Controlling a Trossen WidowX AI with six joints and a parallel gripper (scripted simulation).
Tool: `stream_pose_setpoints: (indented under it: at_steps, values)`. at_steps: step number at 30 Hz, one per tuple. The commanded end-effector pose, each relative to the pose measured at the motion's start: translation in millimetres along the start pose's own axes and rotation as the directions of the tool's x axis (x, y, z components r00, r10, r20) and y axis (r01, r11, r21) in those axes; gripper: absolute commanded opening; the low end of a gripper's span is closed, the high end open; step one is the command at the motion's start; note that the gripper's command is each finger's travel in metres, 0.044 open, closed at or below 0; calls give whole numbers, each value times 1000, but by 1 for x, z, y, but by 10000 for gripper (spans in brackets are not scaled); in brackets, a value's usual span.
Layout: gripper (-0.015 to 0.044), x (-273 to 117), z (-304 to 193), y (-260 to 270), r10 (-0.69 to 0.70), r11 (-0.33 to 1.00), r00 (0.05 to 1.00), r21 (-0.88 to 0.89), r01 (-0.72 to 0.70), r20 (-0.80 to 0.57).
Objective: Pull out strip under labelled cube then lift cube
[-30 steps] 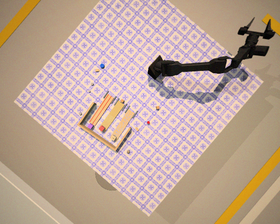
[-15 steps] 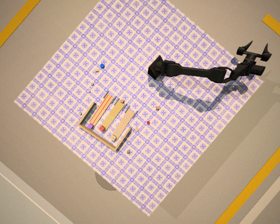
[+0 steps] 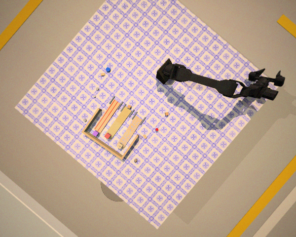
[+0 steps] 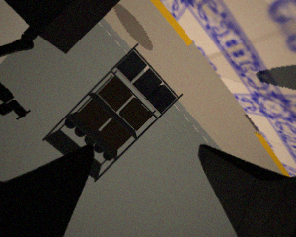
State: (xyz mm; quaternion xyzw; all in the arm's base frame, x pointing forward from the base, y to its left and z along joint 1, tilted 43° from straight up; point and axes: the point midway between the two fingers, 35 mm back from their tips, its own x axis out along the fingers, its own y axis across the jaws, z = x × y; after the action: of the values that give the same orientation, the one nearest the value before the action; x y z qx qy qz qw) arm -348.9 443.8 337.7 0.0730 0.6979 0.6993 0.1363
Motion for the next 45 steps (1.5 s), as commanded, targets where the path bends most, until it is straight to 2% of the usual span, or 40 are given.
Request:
stream_pose_setpoints:
  at_steps: [1,14,24,35,38,45]
  values:
    - [400,-35,22,12,1,997,995,-77,7,103]
    - [400,-191,104,42,34,953,883,-281,112,468]
    - [400,-333,145,33,40,864,681,-367,344,731]
    - [400,-501,148,-2,-2,765,352,-225,603,936]
    - [400,-530,143,-16,-24,757,296,-176,629,955]
    - [400,-627,109,-72,-118,742,102,20,670,988]
